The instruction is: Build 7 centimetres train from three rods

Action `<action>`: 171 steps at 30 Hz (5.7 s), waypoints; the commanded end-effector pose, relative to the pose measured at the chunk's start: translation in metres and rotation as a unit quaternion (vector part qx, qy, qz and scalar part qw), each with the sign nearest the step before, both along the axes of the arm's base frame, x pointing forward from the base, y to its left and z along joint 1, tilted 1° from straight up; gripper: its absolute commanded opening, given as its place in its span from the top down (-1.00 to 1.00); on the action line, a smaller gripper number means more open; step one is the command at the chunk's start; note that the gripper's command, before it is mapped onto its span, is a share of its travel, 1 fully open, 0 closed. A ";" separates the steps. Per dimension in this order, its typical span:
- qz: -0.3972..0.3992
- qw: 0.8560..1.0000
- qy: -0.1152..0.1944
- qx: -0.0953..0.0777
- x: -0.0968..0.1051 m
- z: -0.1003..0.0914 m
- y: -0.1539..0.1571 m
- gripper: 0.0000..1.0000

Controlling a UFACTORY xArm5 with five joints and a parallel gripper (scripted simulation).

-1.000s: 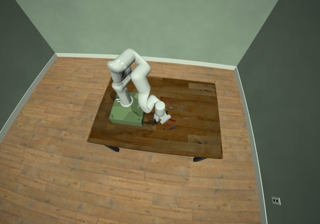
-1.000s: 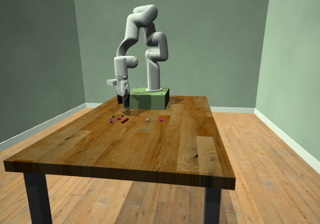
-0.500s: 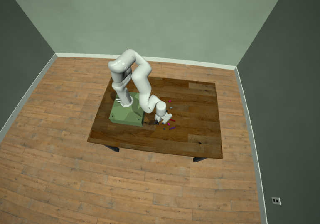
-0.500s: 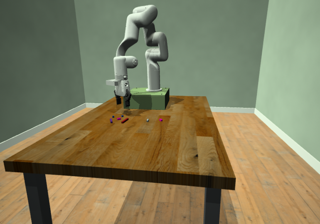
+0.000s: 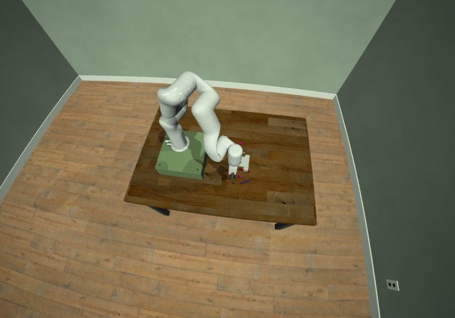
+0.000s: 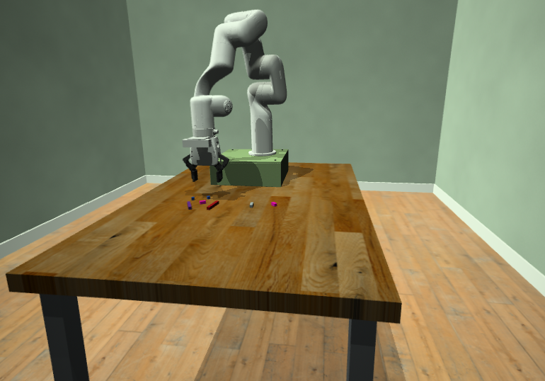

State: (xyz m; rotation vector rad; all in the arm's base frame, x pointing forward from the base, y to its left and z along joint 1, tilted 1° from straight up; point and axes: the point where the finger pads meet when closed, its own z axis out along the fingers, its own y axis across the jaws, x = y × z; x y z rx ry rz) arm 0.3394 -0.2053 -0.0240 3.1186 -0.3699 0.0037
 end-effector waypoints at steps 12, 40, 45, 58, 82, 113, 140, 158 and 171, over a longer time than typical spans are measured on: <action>0.023 1.000 0.000 0.000 0.003 0.001 -0.001 -1.00; 0.023 1.000 0.000 0.000 0.003 0.001 -0.001 -1.00; 0.023 1.000 0.000 0.000 0.003 0.001 -0.001 -1.00; 0.023 1.000 0.000 0.000 0.003 0.001 -0.001 -1.00; 0.023 1.000 0.000 0.000 0.003 0.001 -0.001 -1.00; -0.361 0.932 -0.002 0.001 0.002 0.001 -0.003 -1.00; -0.361 0.932 -0.002 0.001 0.002 0.001 -0.003 -1.00; -0.361 0.932 -0.002 0.001 0.002 0.001 -0.003 -1.00; -0.361 0.932 -0.002 0.001 0.002 0.001 -0.003 -1.00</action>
